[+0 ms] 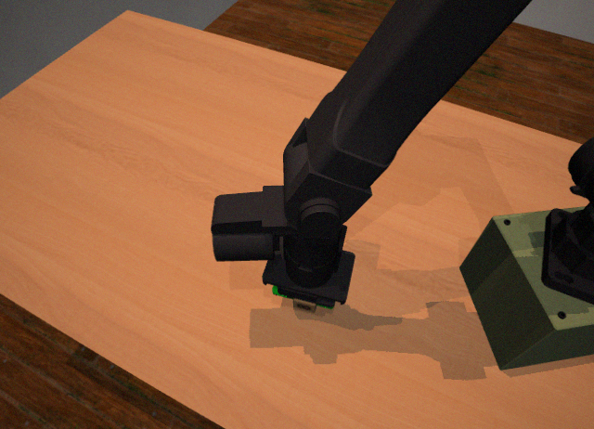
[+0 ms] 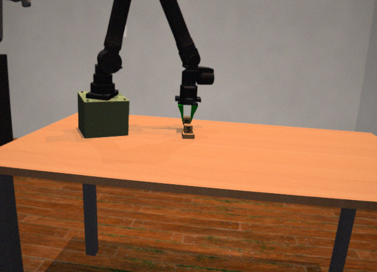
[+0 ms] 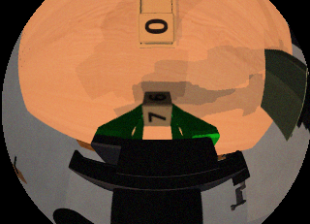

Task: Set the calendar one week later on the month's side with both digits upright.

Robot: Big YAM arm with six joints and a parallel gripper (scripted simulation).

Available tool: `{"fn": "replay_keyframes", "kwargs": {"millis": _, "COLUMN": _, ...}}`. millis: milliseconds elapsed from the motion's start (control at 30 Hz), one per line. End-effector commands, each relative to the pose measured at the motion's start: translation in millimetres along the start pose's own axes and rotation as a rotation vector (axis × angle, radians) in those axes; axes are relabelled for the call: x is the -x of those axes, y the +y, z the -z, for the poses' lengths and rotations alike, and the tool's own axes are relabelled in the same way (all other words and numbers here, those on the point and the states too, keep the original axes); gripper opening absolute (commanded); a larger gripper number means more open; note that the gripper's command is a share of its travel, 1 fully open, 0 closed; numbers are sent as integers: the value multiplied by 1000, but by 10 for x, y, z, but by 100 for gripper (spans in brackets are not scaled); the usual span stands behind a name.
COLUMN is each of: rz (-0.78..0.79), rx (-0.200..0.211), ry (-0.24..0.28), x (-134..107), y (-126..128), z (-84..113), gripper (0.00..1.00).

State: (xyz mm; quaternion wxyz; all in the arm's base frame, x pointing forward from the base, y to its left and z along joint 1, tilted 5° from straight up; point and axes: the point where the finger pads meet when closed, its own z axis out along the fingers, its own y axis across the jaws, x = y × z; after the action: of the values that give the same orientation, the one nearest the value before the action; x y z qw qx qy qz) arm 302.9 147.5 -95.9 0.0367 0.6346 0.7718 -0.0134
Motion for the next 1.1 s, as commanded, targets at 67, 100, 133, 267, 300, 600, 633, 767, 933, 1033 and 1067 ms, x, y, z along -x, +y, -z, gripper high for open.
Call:
{"fn": "replay_keyframes", "kwargs": {"millis": 67, "rz": -6, "rx": 60, "ry": 14, "x": -98, "y": 244, "z": 509, "gripper": 27}}
{"fn": "replay_keyframes", "kwargs": {"millis": 100, "rz": -6, "rx": 61, "ry": 14, "x": -98, "y": 245, "z": 591, "gripper": 27}}
{"fn": "replay_keyframes", "kwargs": {"millis": 133, "rz": -6, "rx": 62, "ry": 15, "x": -99, "y": 246, "z": 671, "gripper": 27}}
{"fn": "replay_keyframes", "kwargs": {"millis": 267, "rz": -6, "rx": 65, "ry": 16, "x": -100, "y": 248, "z": 917, "gripper": 27}}
{"fn": "replay_keyframes", "kwargs": {"millis": 300, "rz": -7, "rx": 65, "ry": 16, "x": -99, "y": 248, "z": 952, "gripper": 27}}
{"fn": "replay_keyframes", "kwargs": {"millis": 600, "rz": -10, "rx": 24, "ry": 2, "x": -54, "y": 156, "z": 854, "gripper": 27}}
{"fn": "replay_keyframes", "kwargs": {"millis": 633, "rz": -10, "rx": 24, "ry": 2, "x": -54, "y": 156, "z": 854, "gripper": 27}}
{"fn": "replay_keyframes", "kwargs": {"millis": 767, "rz": -5, "rx": 27, "ry": 3, "x": 48, "y": 161, "z": 873, "gripper": 27}}
{"fn": "replay_keyframes", "kwargs": {"millis": 933, "rz": -1, "rx": 20, "ry": 4, "x": 779, "y": 95, "z": 922, "gripper": 27}}
{"fn": "replay_keyframes", "kwargs": {"millis": 1033, "rz": 0, "rx": 40, "ry": 2, "x": 1111, "y": 159, "z": 999, "gripper": 27}}
{"fn": "replay_keyframes", "kwargs": {"millis": 1067, "rz": 0, "rx": 40, "ry": 2, "x": 1111, "y": 159, "z": 999, "gripper": 27}}
